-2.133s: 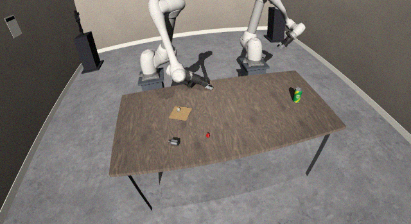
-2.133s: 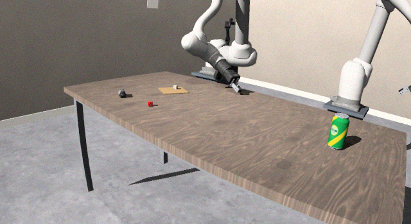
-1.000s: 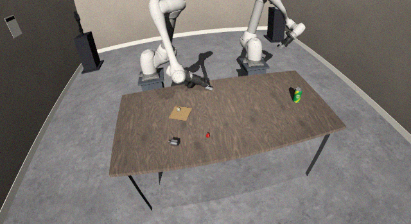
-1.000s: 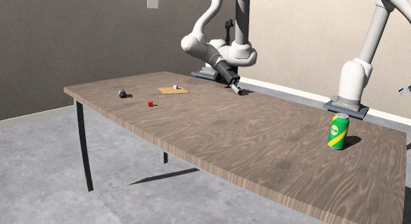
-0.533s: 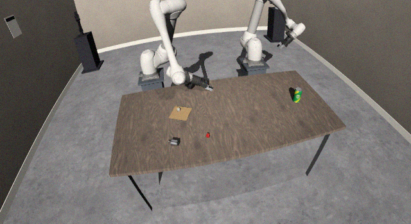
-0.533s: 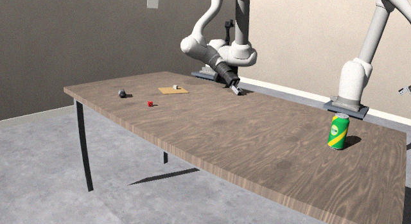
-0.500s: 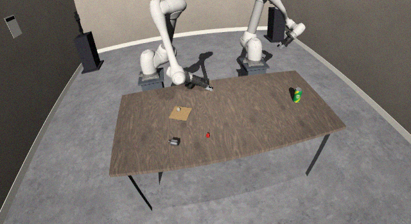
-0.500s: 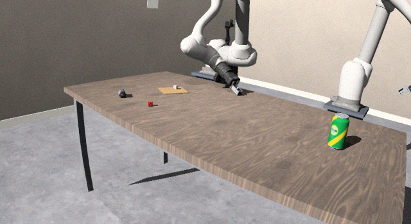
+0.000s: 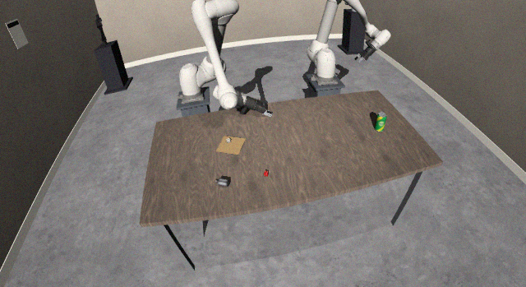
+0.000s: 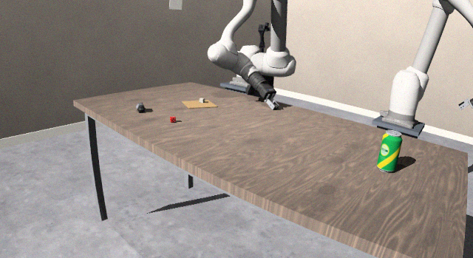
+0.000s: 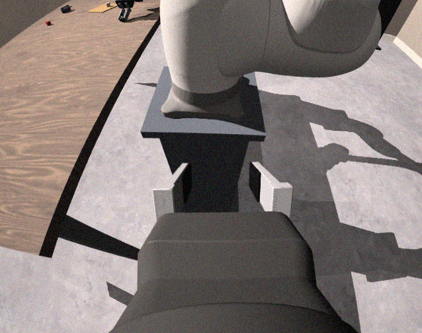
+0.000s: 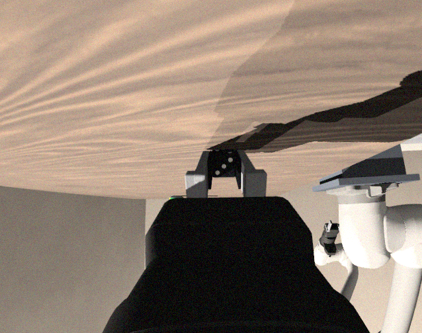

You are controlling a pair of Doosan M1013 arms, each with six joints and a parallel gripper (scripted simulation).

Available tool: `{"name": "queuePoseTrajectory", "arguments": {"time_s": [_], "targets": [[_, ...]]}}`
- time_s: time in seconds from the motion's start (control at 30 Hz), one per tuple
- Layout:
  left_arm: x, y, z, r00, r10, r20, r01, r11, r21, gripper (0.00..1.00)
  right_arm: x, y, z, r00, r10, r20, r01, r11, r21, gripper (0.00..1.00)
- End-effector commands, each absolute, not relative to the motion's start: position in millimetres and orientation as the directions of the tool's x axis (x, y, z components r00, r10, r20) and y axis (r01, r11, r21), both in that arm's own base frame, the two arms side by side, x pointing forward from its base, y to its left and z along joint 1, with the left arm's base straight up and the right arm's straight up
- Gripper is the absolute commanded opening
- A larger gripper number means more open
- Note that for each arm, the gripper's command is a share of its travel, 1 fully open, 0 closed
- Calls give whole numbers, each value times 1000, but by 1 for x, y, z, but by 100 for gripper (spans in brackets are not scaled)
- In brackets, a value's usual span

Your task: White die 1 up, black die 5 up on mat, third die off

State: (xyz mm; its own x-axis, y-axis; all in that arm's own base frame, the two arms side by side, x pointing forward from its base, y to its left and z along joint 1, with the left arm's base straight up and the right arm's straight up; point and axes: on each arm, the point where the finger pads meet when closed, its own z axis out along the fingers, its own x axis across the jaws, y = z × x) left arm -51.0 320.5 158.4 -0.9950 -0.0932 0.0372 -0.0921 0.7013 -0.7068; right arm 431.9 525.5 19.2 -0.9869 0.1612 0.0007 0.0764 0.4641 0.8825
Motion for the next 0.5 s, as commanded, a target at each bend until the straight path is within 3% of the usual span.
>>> {"name": "queuePoseTrajectory", "arguments": {"time_s": [0.0,0.4,0.47], "targets": [[-51,321,159,-995,-93,38,-92,702,-706,100,432,526,20,-987,161,0,76,463,883,40],[-51,321,159,-995,-93,38,-92,702,-706,100,432,526,20,-987,161,0,76,463,883,40],[-51,321,159,-995,-93,38,-92,702,-706,100,432,526,20,-987,161,0,76,463,883,46]]}}
